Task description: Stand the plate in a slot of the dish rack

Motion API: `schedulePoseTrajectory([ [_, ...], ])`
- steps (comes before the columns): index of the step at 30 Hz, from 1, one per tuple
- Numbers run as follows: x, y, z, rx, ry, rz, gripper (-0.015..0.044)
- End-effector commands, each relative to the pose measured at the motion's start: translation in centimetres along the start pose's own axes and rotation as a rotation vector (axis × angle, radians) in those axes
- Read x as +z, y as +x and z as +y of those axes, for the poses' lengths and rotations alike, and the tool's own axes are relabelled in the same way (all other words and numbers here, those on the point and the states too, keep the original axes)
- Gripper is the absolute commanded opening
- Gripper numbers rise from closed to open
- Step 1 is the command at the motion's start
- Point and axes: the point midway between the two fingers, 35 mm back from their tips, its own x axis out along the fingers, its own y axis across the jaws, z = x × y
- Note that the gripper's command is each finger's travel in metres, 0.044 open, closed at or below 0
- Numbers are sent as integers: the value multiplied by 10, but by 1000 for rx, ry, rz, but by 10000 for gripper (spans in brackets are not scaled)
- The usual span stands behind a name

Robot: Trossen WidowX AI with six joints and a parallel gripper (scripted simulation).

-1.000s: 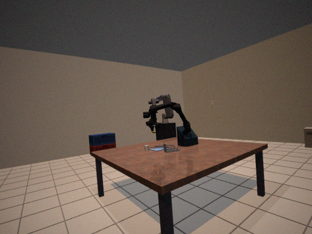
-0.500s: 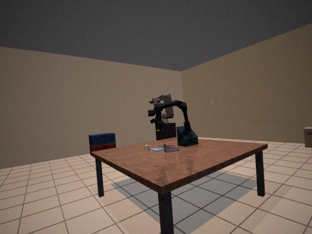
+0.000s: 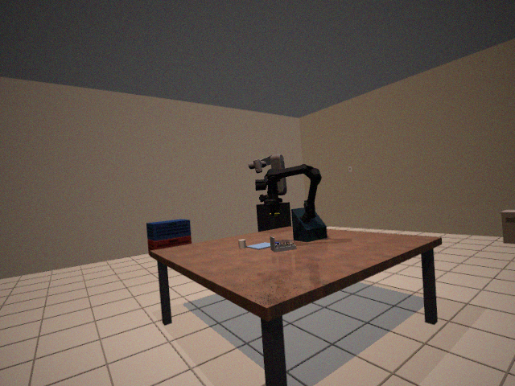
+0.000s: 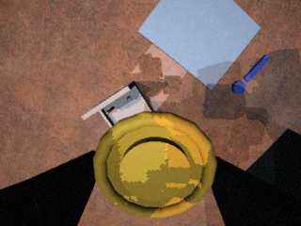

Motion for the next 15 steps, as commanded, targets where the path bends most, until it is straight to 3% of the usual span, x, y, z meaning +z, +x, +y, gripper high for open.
schedulePoseTrajectory([
  [1, -17, 1, 1, 4, 115, 4, 0],
  [15, -81, 7, -8, 2, 603, 10, 0],
])
